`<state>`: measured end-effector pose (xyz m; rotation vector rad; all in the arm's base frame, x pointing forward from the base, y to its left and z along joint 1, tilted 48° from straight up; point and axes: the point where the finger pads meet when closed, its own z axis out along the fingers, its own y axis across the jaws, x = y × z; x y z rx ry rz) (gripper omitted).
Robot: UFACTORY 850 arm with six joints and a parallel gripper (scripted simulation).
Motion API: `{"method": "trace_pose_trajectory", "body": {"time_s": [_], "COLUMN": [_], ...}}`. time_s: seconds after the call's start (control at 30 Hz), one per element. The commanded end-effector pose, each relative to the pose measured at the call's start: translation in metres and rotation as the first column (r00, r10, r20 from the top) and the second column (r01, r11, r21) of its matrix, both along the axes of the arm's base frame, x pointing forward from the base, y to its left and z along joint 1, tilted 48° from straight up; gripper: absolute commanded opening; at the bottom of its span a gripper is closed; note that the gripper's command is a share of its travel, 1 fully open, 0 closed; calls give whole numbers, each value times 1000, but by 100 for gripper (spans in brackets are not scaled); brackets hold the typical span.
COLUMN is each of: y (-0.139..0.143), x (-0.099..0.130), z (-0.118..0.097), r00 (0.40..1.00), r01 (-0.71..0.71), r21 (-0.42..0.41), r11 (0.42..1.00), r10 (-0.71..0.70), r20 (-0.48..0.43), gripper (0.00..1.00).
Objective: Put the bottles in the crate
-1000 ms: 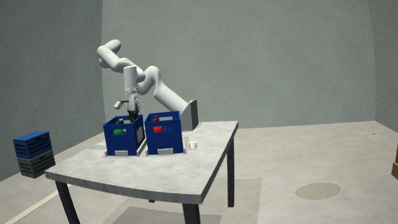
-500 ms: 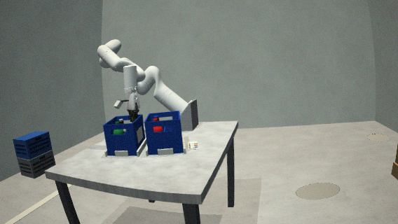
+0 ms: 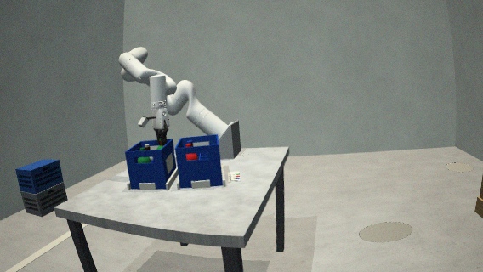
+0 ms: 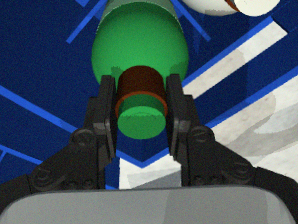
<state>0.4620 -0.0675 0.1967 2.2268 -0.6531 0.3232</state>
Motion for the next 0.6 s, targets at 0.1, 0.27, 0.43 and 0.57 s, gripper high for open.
{"method": "trace_pose_trajectory", "body": {"time_s": [0.1,0.27,0.43,0.57], "y": [7,12,18,23], "x": [0,0,0,0], "z": [6,11,16,21], "r00": [1000,1000,1000,1000], "r01": [-1,-1,-1,-1], "r21": [0,0,0,0], "r11": [1000,1000,1000,1000], "r10": [1,1,1,1], "r20": [1,1,1,1], "gripper": [0,0,0,0]}}
